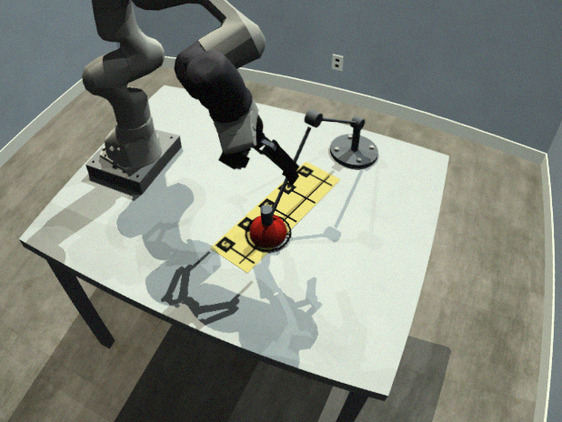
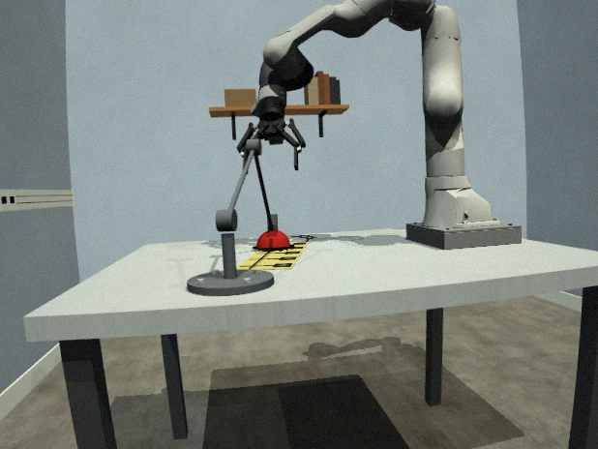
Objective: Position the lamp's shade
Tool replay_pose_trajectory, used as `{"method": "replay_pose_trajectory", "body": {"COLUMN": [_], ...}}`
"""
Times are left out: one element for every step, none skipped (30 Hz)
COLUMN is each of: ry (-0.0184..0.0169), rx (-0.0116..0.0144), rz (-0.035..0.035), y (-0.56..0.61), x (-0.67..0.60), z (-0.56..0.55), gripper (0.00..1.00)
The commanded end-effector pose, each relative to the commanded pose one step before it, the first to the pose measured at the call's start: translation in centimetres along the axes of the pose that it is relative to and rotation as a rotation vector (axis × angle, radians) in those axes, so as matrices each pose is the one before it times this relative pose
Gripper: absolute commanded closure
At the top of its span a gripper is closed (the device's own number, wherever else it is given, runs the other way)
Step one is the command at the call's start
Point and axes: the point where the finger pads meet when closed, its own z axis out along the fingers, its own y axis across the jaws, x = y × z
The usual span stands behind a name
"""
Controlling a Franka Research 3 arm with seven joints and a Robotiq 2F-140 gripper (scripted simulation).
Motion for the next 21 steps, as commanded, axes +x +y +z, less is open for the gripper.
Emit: {"method": "replay_pose_trajectory", "body": {"ry": [0.00116, -0.00004, -0.00004, -0.00004, -0.00004, -0.00004, -0.00004, -0.00004, -0.00004, -0.00004, -0.00004, -0.00004, -0.00004, -0.00004, -0.00004, -0.00004, 0.00000, 0.00000, -0.00016, -0.00016, -0.00016], "rx": [0.01463, -0.00057, -0.00057, -0.00057, -0.00057, -0.00057, -0.00057, -0.00057, -0.00057, -0.00057, -0.00057, -0.00057, -0.00057, -0.00057, -0.00057, -0.00057, 0.00000, 0.00000, -0.00074, -0.00074, -0.00074], "rz": [-0.02701, 0.00111, 0.00111, 0.00111, 0.00111, 0.00111, 0.00111, 0.00111, 0.00111, 0.00111, 0.00111, 0.00111, 0.00111, 0.00111, 0.00111, 0.00111, 0.00000, 0.00000, -0.00021, -0.00021, -0.00021], "y": [-0.553, 0.022, 0.021, 0.021, 0.021, 0.021, 0.021, 0.021, 0.020, 0.020, 0.020, 0.020, 0.020, 0.020, 0.020, 0.019, 0.000, 0.000, 0.023, 0.023, 0.023], "x": [-0.030, 0.001, 0.002, 0.002, 0.002, 0.002, 0.002, 0.002, 0.002, 0.002, 0.002, 0.002, 0.002, 0.002, 0.002, 0.002, 0.000, 0.000, -0.005, -0.005, -0.005], "z": [-0.061, 0.269, 0.269, 0.269, 0.269, 0.269, 0.269, 0.269, 0.269, 0.269, 0.269, 0.269, 0.269, 0.269, 0.269, 0.269, 0.000, 0.000, 0.256, 0.256, 0.256], "gripper": [0.00, 0.00, 0.00, 0.00, 0.00, 0.00, 0.00, 0.00, 0.00, 0.00, 0.00, 0.00, 0.00, 0.00, 0.00, 0.00, 0.00, 0.00, 0.00, 0.00, 0.00]}}
